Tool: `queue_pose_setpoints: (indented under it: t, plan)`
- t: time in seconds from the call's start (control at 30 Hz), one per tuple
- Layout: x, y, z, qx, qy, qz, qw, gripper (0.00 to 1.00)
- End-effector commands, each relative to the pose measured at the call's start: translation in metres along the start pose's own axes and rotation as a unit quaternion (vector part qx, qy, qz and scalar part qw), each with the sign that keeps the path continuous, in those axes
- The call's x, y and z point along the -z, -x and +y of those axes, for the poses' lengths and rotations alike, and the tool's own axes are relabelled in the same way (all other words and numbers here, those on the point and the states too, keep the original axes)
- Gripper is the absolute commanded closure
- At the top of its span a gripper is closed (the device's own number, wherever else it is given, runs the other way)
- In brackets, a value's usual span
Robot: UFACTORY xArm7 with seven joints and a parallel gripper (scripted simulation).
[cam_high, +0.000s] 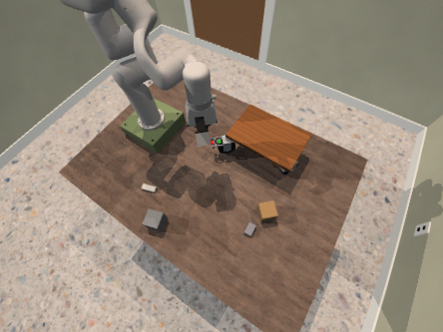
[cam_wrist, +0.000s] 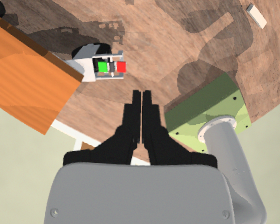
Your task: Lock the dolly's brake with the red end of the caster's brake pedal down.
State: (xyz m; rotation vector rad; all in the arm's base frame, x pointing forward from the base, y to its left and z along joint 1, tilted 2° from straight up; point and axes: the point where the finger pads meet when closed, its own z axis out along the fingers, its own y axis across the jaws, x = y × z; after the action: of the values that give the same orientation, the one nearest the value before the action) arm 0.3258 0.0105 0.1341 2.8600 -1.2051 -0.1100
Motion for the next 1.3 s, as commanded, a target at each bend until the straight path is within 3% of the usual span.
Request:
queue_pose_setpoints:
  t: [0.0,0.47,0.77,0.83,1.07,1.27]
  plan:
    - [0.0086,0.0212,-0.0270,-0.001,-0.018,0.010,1.000,1.00]
    - [0.0086,0.0213,-0.0272,-0.019,-0.018,0.009,1.000,1.00]
    - [0.0076,0.0219,-0.0285,-0.162,-0.022,0.007,0.987,1.00]
    - [0.0076,0.0219,-0.0285,-0.162,-0.022,0.007,0.987,1.00]
    - [0.0049,0.0227,-0.0303,-0.347,-0.027,0.002,0.937,1.00]
    - [0.0001,0.0229,-0.0315,-0.480,-0.032,-0.007,0.877,1.00]
